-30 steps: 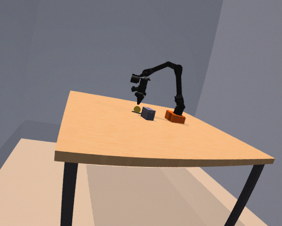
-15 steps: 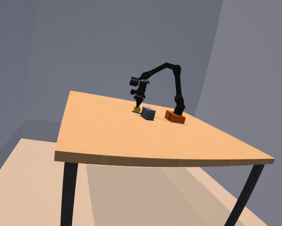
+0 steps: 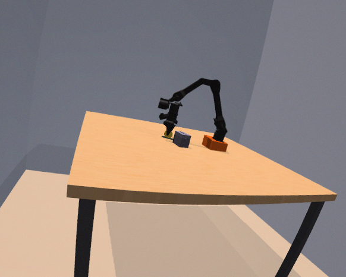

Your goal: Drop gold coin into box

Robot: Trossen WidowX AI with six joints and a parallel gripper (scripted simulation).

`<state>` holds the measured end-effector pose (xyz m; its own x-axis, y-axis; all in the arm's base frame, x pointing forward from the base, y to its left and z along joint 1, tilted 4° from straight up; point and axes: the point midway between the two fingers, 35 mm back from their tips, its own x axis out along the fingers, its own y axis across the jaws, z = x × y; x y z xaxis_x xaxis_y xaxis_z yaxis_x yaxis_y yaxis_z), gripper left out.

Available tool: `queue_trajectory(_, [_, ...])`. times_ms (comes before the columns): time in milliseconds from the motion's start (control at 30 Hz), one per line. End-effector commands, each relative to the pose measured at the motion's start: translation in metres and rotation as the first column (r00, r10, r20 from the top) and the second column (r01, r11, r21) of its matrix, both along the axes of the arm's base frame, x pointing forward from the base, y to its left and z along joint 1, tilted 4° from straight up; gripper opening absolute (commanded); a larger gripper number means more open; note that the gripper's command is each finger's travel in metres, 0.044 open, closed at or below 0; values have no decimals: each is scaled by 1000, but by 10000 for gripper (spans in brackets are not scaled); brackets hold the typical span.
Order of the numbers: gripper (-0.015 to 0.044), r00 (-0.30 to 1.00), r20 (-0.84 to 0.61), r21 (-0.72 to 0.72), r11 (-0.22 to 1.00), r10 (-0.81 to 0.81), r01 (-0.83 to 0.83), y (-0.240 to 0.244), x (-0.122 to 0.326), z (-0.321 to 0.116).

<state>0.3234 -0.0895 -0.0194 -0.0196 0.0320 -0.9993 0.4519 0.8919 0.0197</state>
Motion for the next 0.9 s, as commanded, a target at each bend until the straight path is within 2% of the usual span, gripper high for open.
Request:
queue_trajectory(0, [161, 1000, -5, 5, 1000, -4, 4, 2, -2, -9])
queue_trajectory(100, [161, 1000, -5, 5, 1000, -4, 4, 2, -2, -11])
queue_trajectory(300, [3, 1000, -5, 5, 1000, -4, 4, 2, -2, -11])
queue_trajectory(867, [0, 1000, -5, 5, 1000, -4, 4, 1, 0, -1])
